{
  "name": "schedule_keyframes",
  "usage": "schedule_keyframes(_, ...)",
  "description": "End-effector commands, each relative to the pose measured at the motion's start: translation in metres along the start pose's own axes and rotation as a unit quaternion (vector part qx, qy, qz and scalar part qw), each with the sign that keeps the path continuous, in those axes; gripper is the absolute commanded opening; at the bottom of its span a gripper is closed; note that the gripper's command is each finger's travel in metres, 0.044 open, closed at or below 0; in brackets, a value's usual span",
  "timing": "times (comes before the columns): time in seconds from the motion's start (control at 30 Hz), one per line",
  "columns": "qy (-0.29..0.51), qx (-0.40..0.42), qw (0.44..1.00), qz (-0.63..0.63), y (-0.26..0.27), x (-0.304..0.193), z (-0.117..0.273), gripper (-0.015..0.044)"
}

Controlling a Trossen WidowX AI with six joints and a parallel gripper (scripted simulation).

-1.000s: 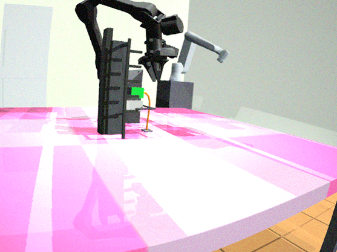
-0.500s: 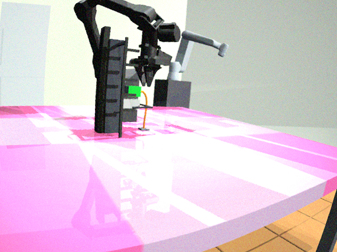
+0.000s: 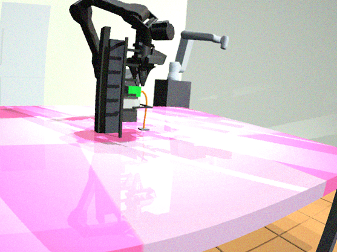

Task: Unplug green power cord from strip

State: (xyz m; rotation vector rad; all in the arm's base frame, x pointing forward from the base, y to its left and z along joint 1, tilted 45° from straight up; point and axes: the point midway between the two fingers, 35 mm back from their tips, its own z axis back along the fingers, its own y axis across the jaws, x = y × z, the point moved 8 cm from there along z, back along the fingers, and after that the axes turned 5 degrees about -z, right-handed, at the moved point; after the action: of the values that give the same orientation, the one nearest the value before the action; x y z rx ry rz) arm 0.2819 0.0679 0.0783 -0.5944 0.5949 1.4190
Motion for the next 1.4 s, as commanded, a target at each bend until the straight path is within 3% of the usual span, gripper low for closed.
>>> schedule_keyframes(0.0, 0.004, 0.001, 1.000, 0.002, 0.000, -0.007, -0.001, 0.0160)
schedule_keyframes(0.67, 0.005, 0.001, 1.000, 0.002, 0.000, -0.013, -0.013, 0.0160)
schedule_keyframes(0.8, 0.001, 0.001, 1.000, 0.000, -0.001, -0.012, -0.011, 0.0055)
schedule_keyframes(1.07, 0.001, 0.001, 1.000, 0.000, -0.001, -0.012, -0.011, 0.0002)
schedule_keyframes(1.37, 0.001, 0.001, 1.000, 0.000, -0.001, -0.002, -0.011, 0.0000)
